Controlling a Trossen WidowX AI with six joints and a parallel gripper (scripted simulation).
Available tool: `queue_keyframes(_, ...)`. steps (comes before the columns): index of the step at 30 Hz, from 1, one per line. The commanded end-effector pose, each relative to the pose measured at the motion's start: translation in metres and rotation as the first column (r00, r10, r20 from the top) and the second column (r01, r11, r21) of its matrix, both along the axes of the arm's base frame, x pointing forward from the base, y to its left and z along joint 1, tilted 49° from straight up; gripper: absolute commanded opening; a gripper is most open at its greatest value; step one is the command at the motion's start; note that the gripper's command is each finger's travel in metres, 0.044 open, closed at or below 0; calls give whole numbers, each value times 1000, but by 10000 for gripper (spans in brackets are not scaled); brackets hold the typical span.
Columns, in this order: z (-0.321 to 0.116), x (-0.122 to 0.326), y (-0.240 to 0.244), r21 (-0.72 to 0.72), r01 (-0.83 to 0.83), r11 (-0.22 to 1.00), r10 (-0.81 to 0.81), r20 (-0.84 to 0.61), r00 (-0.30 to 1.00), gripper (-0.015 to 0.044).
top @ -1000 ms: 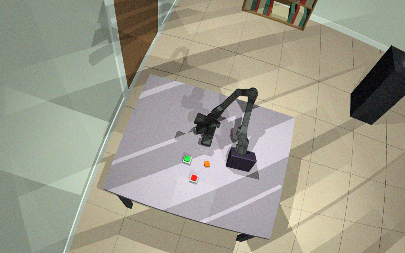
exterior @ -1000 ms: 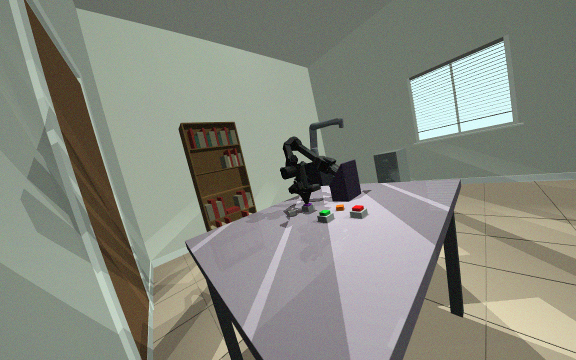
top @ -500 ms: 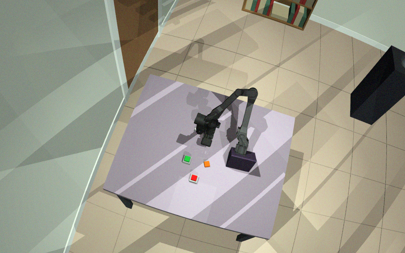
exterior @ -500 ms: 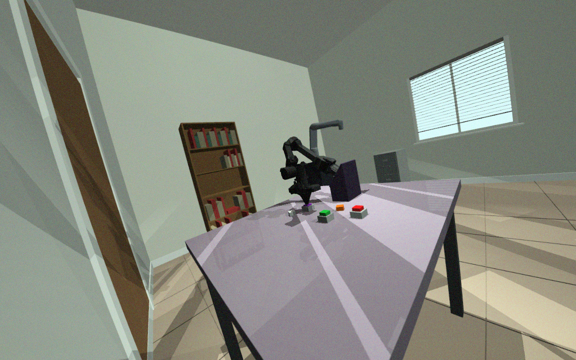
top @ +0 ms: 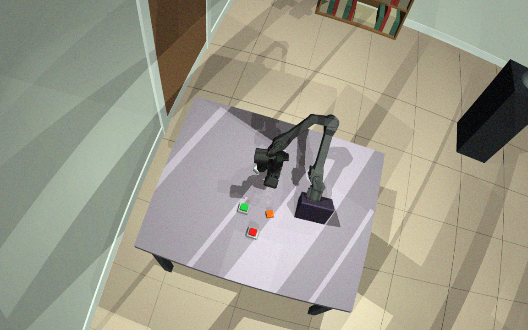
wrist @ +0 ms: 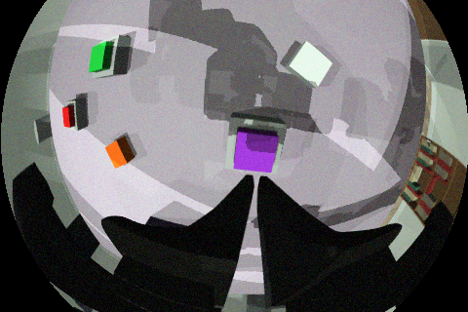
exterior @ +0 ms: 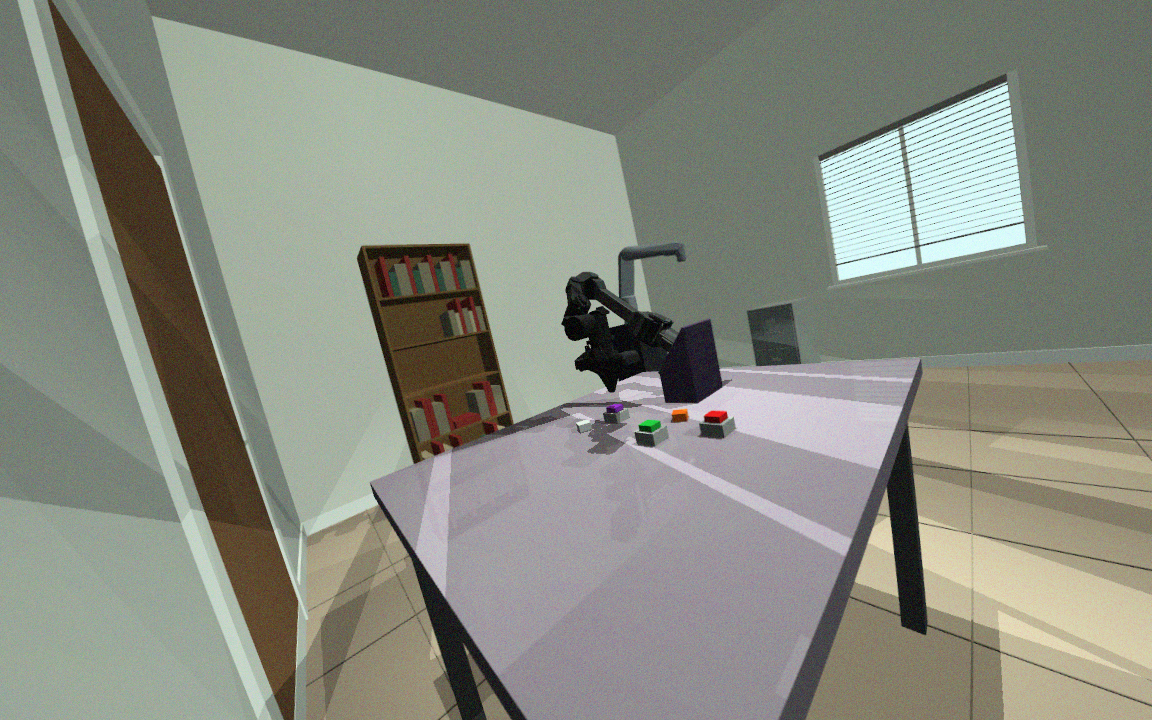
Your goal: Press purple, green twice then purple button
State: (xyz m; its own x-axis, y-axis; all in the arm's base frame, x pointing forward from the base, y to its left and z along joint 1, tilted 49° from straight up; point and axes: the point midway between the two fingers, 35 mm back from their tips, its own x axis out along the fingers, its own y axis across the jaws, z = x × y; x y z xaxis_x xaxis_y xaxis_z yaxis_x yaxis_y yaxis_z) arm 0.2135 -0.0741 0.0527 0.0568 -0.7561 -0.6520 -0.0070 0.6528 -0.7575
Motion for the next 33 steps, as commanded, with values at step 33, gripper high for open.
queue_keyframes(33, -102, 85, 159, 11, -2, 1000, 2, 18, 1000, 20)
